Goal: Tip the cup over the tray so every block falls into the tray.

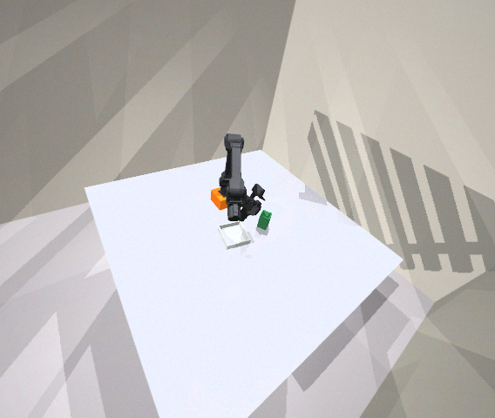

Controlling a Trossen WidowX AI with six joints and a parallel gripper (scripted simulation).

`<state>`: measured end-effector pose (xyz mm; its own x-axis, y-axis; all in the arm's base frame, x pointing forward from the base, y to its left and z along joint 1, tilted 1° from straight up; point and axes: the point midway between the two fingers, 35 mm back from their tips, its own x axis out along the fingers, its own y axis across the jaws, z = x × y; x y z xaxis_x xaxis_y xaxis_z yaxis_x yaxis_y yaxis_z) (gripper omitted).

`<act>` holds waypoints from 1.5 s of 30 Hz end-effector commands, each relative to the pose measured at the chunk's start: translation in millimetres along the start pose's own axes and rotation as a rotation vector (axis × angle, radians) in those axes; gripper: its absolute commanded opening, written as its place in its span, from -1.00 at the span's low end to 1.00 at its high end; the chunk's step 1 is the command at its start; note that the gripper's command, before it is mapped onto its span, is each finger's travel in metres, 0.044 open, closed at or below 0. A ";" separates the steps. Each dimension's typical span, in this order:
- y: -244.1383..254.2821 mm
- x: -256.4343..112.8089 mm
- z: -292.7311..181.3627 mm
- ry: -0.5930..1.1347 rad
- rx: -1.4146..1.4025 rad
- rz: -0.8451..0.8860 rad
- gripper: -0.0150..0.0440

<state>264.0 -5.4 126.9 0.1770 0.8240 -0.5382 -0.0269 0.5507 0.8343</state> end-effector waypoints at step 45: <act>17.1 50.3 -64.1 -0.351 -0.846 -0.556 1.00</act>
<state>210.4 53.2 108.9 0.6080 0.4349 -0.6642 -0.5091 0.8555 0.0941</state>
